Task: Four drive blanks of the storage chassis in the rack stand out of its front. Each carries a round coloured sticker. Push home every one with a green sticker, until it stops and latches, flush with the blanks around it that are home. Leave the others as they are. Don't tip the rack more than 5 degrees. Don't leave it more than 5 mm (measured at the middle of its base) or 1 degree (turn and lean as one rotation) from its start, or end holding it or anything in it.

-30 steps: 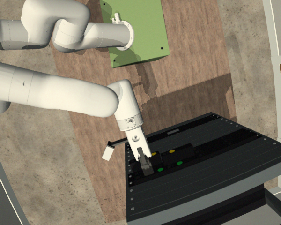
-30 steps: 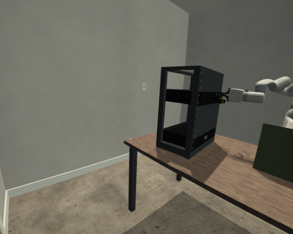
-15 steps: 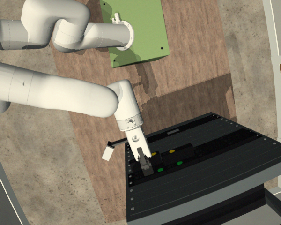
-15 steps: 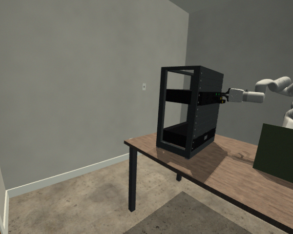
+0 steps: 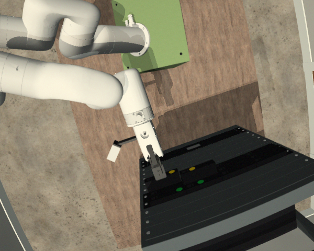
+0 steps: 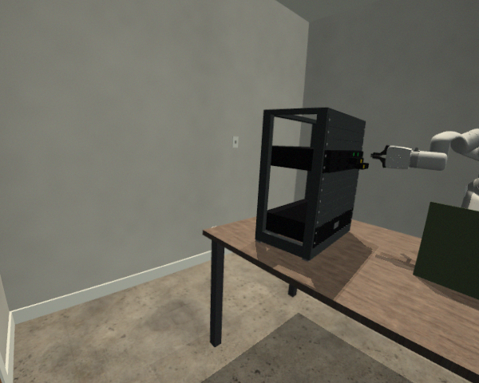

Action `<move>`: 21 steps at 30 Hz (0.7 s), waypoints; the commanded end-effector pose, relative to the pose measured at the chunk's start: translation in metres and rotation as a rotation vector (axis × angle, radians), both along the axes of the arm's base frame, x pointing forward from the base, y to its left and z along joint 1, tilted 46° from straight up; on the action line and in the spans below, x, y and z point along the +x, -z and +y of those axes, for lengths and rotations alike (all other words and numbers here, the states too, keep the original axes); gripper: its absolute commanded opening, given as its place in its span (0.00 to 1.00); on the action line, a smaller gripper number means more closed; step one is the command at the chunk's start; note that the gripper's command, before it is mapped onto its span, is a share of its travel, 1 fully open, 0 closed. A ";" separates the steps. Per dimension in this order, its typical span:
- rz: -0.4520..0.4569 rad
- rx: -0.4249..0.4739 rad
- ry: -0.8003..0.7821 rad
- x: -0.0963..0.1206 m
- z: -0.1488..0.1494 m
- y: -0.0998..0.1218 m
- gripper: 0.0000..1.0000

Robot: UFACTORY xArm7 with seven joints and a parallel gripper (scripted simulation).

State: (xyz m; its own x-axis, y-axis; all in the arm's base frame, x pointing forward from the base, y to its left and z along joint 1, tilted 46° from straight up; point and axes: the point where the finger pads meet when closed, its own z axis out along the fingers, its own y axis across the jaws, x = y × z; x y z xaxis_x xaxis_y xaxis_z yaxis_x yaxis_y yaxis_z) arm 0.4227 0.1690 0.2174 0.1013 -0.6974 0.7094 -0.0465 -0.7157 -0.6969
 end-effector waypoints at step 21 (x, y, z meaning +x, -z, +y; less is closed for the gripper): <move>-0.002 0.001 -0.002 -0.049 -0.001 -0.007 0.00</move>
State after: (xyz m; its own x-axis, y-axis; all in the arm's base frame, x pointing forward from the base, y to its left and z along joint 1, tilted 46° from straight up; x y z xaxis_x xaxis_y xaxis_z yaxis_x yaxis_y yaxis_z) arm 0.3787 0.1674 0.2227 0.1019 -0.6974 0.7094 -0.0471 -0.7157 -0.6968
